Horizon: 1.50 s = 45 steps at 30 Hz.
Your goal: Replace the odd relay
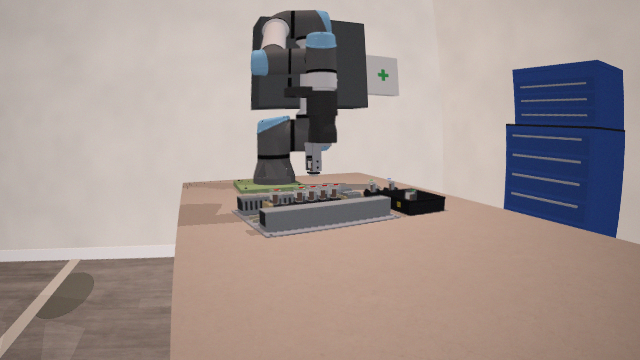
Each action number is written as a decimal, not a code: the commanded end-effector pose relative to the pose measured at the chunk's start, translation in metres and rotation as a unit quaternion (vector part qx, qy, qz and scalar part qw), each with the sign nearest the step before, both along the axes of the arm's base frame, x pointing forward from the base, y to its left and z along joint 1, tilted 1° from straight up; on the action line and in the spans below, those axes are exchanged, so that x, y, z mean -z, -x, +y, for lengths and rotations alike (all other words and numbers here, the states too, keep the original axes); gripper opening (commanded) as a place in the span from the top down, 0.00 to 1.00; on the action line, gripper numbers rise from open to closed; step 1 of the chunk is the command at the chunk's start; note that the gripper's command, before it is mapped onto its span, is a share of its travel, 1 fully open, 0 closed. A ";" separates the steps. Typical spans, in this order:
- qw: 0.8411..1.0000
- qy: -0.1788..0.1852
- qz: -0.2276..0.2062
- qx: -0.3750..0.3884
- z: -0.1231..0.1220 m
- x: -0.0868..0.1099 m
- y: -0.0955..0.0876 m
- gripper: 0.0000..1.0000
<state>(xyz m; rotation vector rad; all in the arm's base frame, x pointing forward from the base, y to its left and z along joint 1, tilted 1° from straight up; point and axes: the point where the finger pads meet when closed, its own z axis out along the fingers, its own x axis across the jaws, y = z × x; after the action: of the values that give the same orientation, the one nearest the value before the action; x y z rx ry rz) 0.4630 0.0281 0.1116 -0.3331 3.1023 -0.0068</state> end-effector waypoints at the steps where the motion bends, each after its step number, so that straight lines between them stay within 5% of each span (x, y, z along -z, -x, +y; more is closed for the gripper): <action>1: 1.000 0.000 -0.001 -0.001 -0.002 0.000 -0.002 1.00; 7: 1.000 0.000 -0.001 -0.001 -0.051 0.000 -0.033 1.00; 19: 1.000 0.000 -0.001 -0.001 -0.051 0.000 -0.033 1.00; 24: 1.000 0.000 -0.001 -0.001 -0.089 0.000 -0.058 1.00; 45: 1.000 0.000 -0.001 -0.001 -0.081 0.000 -0.053 1.00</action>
<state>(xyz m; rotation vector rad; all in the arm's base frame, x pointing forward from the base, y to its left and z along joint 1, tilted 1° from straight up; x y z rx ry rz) 0.5162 -0.0544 0.1113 -0.3349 3.1023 -0.0059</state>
